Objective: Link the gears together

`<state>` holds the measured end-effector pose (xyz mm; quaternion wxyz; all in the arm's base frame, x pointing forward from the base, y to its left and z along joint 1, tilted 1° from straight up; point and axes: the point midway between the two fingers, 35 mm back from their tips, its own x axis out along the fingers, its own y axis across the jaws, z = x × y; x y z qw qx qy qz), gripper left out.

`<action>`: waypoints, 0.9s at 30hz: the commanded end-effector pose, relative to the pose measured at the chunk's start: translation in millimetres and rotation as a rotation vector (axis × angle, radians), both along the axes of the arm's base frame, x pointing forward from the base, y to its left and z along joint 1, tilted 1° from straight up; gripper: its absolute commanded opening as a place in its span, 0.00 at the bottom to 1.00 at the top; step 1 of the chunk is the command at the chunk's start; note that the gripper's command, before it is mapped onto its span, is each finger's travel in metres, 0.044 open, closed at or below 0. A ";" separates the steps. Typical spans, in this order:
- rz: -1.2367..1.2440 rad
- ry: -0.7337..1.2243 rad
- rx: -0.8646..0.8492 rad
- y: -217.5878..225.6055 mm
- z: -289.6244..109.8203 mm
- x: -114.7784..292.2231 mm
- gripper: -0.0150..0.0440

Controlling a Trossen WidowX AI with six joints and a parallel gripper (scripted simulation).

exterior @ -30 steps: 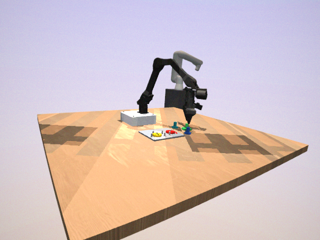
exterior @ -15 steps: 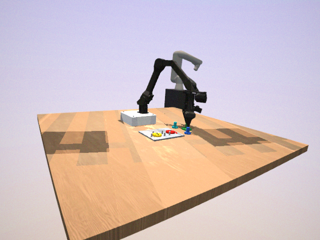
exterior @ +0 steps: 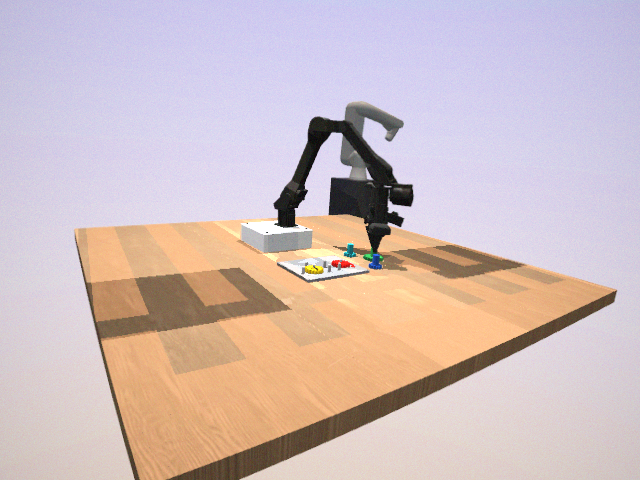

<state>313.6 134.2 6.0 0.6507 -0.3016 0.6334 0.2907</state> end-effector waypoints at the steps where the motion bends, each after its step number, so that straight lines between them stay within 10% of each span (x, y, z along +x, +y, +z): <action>1: 0.003 0.001 -0.002 -0.5 -0.7 -0.4 0.38; 27: 0.003 0.000 -0.002 -0.2 41.0 5.7 0.25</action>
